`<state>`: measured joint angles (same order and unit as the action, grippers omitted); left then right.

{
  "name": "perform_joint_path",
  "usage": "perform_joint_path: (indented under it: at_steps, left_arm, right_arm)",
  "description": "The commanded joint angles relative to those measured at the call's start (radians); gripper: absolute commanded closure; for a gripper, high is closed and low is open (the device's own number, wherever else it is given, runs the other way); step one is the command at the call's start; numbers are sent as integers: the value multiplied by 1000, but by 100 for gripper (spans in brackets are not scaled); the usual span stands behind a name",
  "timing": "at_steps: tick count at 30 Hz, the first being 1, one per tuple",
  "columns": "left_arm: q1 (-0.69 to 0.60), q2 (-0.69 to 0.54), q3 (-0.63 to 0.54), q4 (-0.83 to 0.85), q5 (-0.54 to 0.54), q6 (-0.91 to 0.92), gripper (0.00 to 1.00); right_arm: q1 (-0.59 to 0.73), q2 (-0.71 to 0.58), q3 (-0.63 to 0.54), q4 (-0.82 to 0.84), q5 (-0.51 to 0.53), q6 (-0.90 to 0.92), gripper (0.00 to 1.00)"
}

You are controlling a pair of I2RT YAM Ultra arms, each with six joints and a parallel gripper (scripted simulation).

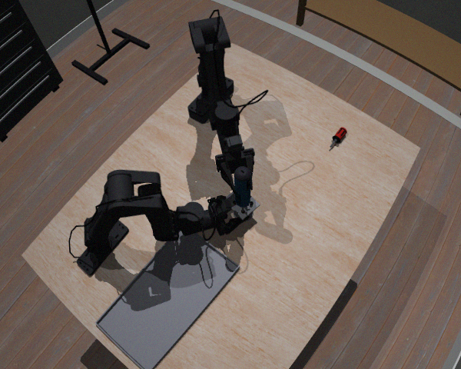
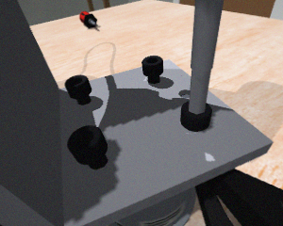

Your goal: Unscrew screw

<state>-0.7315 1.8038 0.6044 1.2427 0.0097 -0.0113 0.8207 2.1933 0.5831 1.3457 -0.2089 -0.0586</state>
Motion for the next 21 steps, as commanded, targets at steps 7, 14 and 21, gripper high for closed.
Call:
perform_joint_path:
  at_steps: [7, 14, 21]
  left_arm:
    - [9, 1, 30, 44, 4, 1, 58]
    - [9, 19, 30, 56, 4, 1, 58]
    - [9, 29, 29, 77, 4, 1, 58]
  right_arm:
    - [2, -5, 6, -10, 5, 4, 41]
    - [2, -5, 6, -10, 5, 4, 41]
    - [2, -5, 6, -10, 5, 4, 41]
